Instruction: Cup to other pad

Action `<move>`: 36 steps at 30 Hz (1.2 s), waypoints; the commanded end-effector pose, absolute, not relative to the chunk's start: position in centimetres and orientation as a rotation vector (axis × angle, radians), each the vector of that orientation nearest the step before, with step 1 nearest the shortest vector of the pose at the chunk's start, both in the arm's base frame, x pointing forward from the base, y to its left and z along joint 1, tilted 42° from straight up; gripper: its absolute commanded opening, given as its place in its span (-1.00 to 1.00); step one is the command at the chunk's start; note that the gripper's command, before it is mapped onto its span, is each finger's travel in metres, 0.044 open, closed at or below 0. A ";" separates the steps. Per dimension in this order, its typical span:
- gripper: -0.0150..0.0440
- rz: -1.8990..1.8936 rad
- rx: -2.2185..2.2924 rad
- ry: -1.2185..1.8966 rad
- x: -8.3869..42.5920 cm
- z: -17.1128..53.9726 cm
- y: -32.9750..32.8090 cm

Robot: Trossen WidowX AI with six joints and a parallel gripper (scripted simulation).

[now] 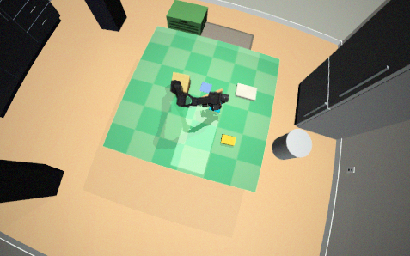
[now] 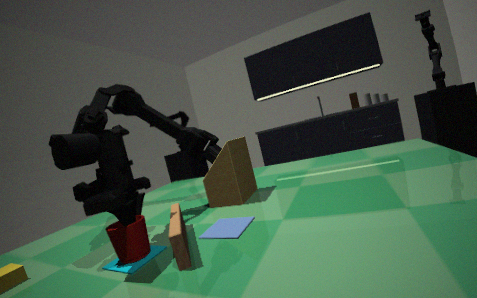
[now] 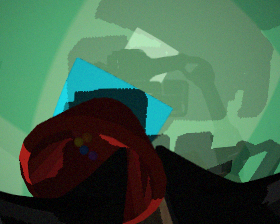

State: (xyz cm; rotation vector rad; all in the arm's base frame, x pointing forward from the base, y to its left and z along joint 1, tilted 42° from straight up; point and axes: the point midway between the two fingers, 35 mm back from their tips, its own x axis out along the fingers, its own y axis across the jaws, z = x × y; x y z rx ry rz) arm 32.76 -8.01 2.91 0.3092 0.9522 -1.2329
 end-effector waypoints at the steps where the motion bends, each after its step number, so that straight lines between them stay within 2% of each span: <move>1: -0.06 -1.234 0.310 0.951 32.8 2.9 -8.0; 36: -0.06 -1.232 0.303 0.954 32.6 6.5 -4.7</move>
